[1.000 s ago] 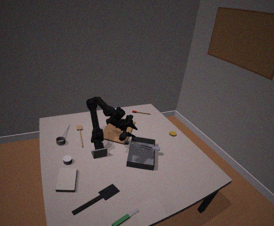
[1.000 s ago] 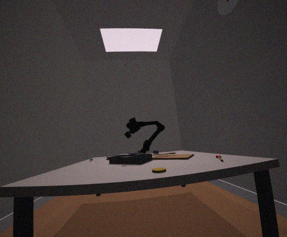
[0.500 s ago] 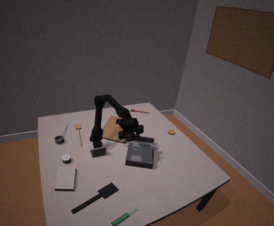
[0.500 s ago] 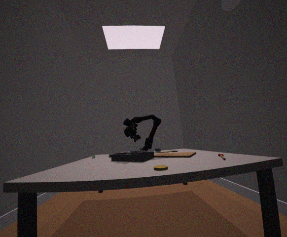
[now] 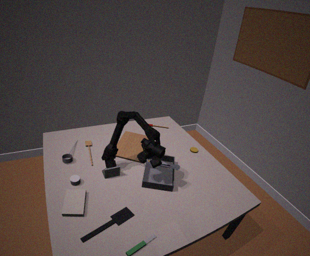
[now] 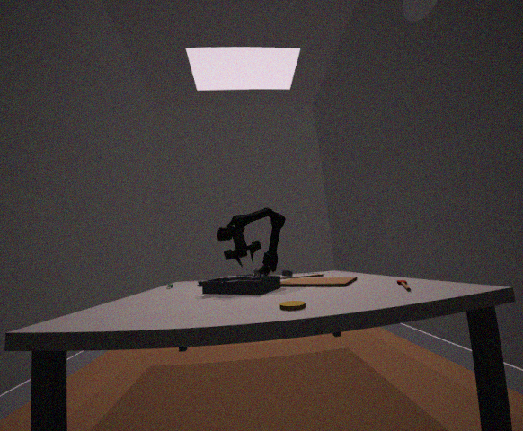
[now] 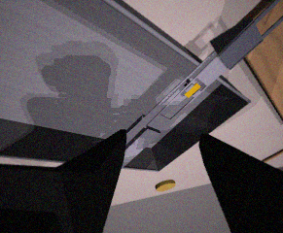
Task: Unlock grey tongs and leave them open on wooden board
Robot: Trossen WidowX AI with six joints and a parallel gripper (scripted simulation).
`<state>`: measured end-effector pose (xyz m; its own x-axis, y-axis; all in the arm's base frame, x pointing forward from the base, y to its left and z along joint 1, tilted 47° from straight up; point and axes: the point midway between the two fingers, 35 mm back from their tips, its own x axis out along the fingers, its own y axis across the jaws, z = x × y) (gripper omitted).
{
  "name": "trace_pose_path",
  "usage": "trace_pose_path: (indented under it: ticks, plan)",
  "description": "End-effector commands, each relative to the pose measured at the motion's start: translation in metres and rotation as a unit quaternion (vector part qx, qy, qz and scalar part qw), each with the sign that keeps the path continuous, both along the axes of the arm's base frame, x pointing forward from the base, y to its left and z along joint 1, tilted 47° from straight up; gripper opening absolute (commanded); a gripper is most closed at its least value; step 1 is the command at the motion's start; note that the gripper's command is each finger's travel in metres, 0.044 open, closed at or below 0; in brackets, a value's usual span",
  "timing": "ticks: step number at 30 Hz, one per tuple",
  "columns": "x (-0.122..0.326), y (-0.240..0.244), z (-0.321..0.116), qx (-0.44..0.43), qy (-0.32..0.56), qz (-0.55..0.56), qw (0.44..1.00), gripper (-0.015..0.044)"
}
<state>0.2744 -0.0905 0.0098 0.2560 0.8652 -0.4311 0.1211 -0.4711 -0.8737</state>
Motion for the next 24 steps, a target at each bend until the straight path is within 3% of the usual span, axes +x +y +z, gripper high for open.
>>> trace_pose_path:
  ticks: [1,24]
  plan:
    - [0.0096,0.0191,-0.0104,0.130,0.304,-0.073,0.941,0.0260]
    - [0.0101,0.0263,-0.0045,0.130,0.304,-0.073,0.941,0.0260]
